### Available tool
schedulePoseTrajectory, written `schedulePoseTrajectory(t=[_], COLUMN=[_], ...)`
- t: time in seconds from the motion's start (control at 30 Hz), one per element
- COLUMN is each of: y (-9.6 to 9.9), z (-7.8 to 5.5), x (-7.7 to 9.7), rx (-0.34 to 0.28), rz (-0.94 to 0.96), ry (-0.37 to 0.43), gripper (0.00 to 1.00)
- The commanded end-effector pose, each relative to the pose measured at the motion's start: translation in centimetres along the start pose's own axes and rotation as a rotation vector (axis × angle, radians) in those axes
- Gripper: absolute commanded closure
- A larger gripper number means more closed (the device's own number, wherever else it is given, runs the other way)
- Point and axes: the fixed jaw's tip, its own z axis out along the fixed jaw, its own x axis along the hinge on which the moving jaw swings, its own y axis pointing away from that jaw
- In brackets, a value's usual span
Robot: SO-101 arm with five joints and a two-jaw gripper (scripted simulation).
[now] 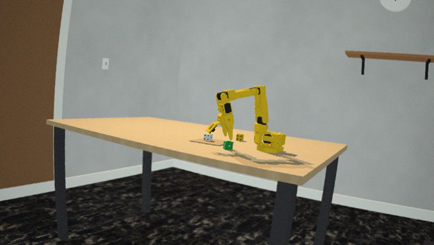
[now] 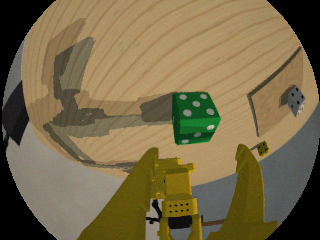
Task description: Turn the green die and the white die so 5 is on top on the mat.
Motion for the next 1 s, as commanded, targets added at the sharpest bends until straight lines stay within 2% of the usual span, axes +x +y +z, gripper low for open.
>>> schedulePoseTrajectory(t=[0.0,0.97], y=[0.1,0.2], z=[-0.4,2.1], x=[-0.2,-1.0], rx=[-0.001,0.006], rz=[0.003,0.0], ry=[-0.019,0.04], gripper=[0.65,0.65])
